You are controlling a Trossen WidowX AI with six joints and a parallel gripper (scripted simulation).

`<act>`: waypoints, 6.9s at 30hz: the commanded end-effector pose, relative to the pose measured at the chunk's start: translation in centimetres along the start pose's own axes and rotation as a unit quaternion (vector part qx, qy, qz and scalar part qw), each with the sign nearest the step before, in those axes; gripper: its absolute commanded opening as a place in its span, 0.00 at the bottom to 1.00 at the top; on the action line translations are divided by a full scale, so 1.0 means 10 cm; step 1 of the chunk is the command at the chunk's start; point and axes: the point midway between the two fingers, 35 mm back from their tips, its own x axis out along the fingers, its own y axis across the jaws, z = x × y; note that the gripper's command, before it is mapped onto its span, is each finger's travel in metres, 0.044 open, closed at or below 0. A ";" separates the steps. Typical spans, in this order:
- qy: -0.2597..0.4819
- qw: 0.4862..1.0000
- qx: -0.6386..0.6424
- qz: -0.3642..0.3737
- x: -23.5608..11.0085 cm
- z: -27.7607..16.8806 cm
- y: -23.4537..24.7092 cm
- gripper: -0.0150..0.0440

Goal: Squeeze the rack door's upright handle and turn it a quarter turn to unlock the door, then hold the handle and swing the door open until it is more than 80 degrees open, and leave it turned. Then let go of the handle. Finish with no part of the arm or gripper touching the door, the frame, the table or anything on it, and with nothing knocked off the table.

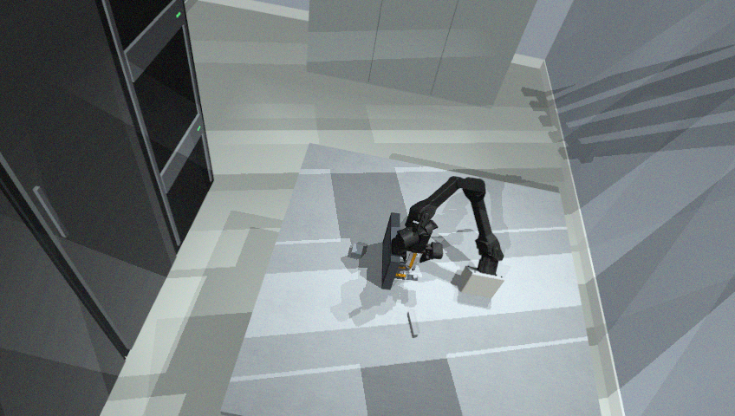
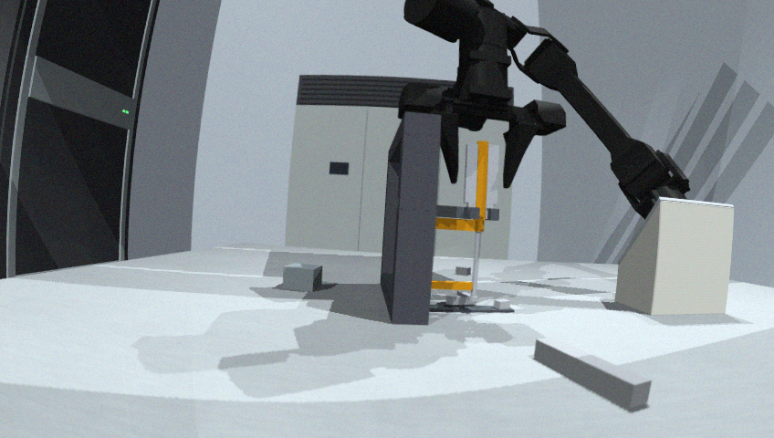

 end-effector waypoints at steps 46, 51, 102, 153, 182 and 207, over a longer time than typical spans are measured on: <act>-0.002 0.999 -0.054 -0.001 0.00 0.06 -0.13 0.28; -0.002 0.994 -0.108 -0.001 0.00 0.09 -0.20 0.28; -0.002 0.857 -0.516 -0.005 0.00 1.00 -0.97 0.28; -0.003 0.648 -0.762 -0.007 -0.01 2.02 -0.97 0.28; -0.007 0.641 -0.768 -0.002 -0.07 2.03 -0.96 0.74; -0.036 0.608 -0.793 0.038 -0.49 2.02 -0.98 0.74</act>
